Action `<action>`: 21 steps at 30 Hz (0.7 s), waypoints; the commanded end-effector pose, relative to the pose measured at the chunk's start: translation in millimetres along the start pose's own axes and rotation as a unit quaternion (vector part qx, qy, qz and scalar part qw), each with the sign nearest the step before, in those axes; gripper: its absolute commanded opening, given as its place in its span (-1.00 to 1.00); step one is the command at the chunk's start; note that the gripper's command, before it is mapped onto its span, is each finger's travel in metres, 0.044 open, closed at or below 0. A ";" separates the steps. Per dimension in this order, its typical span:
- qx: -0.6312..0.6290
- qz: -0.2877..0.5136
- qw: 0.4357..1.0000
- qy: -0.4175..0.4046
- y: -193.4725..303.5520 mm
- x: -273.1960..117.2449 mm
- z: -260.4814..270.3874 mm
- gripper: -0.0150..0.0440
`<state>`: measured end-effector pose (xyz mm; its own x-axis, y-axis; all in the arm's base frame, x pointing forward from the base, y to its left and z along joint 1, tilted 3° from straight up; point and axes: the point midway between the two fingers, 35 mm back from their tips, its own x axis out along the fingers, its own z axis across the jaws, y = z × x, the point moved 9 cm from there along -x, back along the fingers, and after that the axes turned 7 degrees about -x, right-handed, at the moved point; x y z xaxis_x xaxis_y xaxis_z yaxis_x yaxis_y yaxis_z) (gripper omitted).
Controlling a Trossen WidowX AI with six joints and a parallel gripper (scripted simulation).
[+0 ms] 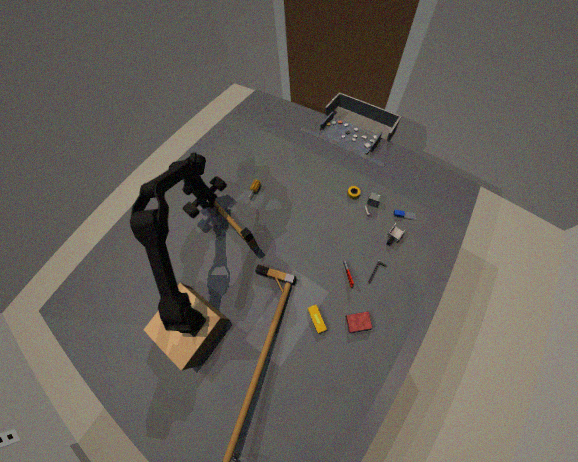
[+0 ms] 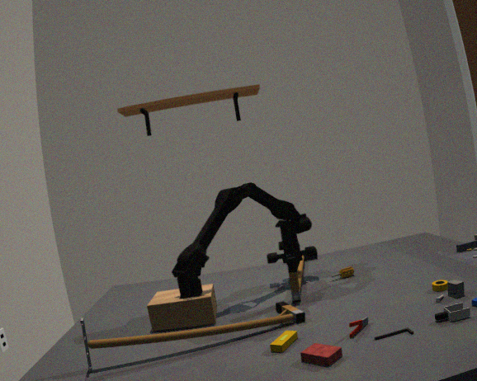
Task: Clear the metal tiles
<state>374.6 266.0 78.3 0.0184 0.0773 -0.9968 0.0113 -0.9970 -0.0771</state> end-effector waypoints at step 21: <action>-0.001 0.003 1.000 -0.001 7.3 5.0 -23.4 -0.49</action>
<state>394.8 261.8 79.2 0.0217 0.0789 -0.9966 0.0125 -0.9968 -0.0787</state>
